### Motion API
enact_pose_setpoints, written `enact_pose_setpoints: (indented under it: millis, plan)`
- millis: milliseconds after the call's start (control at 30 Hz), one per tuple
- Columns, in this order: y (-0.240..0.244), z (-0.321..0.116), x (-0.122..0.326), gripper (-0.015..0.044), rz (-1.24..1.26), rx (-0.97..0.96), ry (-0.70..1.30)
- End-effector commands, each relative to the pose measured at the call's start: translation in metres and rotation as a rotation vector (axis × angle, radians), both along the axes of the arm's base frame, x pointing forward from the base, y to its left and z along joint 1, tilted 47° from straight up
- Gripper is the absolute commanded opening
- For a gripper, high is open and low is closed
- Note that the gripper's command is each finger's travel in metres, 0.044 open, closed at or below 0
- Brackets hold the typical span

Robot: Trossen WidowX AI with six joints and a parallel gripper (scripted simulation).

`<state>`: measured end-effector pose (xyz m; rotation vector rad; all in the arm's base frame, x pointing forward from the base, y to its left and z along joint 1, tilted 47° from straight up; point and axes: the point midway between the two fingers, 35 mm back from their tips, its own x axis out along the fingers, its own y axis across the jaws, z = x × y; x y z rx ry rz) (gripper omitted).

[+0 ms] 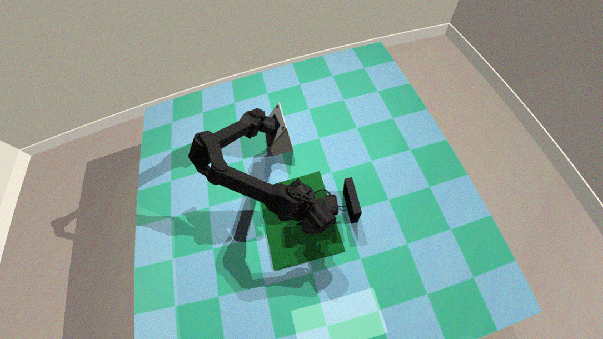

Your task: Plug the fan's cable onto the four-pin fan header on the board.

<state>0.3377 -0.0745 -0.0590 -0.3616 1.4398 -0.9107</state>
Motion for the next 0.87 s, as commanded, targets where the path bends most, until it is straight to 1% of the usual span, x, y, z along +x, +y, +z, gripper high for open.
enact_pose_setpoints:
  millis: [0, 100, 233, 400, 567, 833]
  plan:
    - [0.000, 0.000, 0.000, 0.0260, 0.000, 0.000, -0.001]
    - [0.002, 0.002, 0.001, 0.0260, 0.000, 0.000, -0.001]
    - [0.038, 0.035, 0.007, 0.0260, -0.002, 0.001, 0.003]
    - [0.039, 0.038, 0.009, 0.0260, -0.002, 0.001, 0.003]
    - [0.026, 0.049, 0.048, 0.0260, -0.001, 0.003, 0.001]
    - [-0.009, 0.073, 0.105, 0.0260, -0.002, -0.002, -0.001]
